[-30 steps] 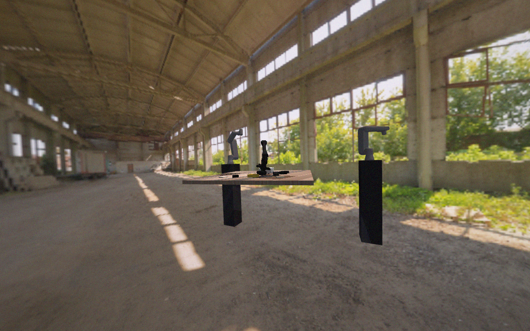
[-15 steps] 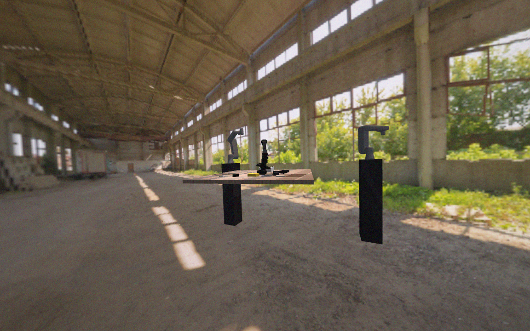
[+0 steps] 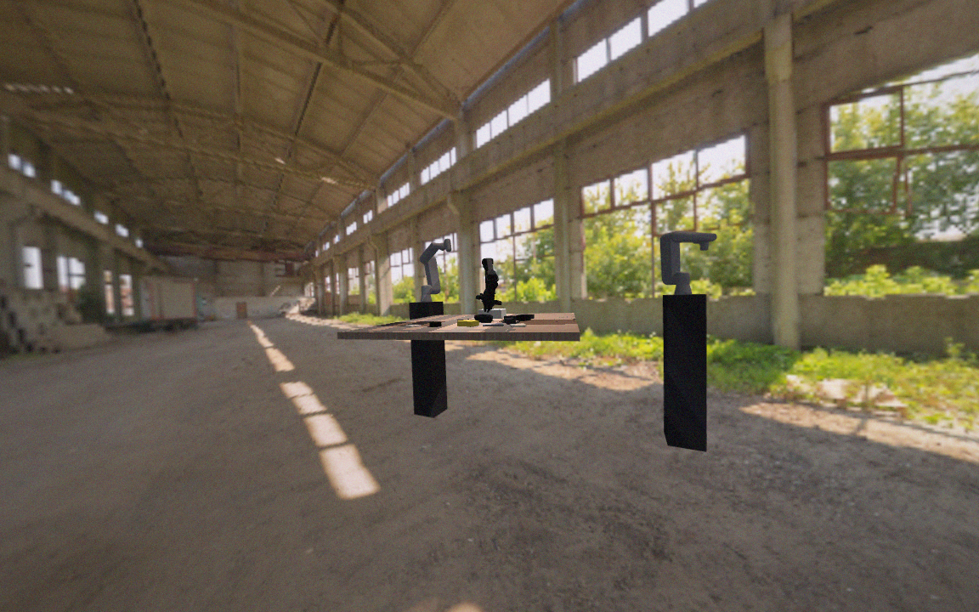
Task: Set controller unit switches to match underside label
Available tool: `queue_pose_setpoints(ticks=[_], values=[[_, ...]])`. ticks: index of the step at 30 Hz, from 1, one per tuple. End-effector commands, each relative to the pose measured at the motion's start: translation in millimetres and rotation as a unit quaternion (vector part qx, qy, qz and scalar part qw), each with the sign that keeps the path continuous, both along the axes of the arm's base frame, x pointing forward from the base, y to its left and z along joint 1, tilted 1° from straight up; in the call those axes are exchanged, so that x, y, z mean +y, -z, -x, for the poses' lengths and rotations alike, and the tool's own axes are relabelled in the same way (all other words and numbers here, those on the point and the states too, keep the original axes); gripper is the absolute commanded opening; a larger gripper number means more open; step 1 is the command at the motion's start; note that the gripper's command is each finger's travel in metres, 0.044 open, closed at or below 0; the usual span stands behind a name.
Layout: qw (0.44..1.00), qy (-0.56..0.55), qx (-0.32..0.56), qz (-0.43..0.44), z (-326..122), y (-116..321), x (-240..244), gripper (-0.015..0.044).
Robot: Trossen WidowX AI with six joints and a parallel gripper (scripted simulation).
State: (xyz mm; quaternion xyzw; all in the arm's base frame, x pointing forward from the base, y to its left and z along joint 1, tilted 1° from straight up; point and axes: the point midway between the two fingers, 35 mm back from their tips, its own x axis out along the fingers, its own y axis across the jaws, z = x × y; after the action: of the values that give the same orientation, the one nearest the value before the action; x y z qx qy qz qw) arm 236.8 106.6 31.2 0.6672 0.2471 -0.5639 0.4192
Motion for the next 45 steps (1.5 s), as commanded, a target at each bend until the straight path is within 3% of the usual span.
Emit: queue_pose_setpoints(ticks=[1, 11, 30, 45], values=[[1.0, -0.001, 0.014, 0.0, -14.8, -6.7, 6.6, 0.0184], [0.998, -0.008, 0.061, 0.001, -49.5, -21.6, 25.4, 0.044], [0.988, -0.019, 0.15, -0.007, -103.8, -36.8, 54.2, 0.044], [0.988, -0.019, 0.153, -0.007, -107.0, -20.0, 56.0, 0.044]])
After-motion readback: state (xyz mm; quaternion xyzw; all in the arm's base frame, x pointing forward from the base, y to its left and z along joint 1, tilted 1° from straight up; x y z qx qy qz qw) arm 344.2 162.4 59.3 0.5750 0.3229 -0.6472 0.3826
